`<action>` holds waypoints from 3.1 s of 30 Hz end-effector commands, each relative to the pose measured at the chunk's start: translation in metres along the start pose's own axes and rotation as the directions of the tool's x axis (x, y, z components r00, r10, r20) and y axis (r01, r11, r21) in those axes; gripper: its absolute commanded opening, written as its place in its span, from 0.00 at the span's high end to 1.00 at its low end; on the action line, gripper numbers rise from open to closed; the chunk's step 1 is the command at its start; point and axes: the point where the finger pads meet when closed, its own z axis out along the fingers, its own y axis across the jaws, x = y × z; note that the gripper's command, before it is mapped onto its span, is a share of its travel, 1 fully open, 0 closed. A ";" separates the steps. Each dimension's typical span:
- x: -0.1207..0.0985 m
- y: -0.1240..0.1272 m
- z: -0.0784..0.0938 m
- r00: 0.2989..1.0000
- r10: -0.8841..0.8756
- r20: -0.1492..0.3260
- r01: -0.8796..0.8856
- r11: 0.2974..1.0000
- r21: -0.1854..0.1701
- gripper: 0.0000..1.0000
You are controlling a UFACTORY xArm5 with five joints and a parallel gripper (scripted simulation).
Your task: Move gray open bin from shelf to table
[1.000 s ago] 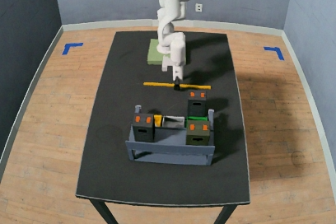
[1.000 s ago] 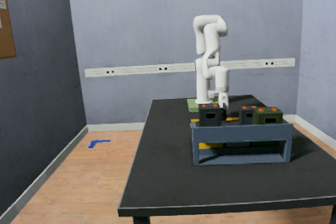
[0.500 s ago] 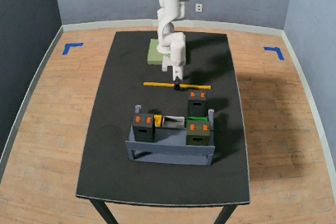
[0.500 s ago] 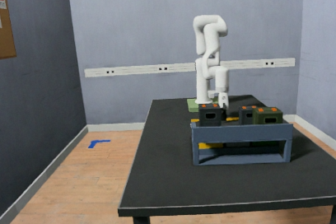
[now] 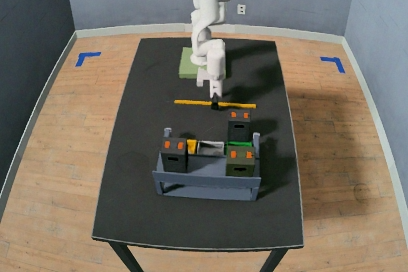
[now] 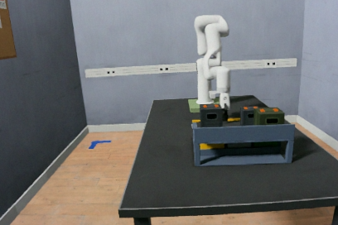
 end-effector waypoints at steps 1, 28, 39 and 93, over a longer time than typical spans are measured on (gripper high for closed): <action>0.000 -0.001 -0.001 1.000 0.000 0.001 0.000 1.000 0.003 0.00; -0.001 -0.001 -0.067 1.000 0.000 0.001 0.000 1.000 0.003 0.00; -0.001 -0.001 -0.096 1.000 0.000 0.001 0.000 1.000 0.003 0.00; 0.004 -0.105 -0.113 1.000 0.000 -0.003 0.000 1.000 0.004 0.00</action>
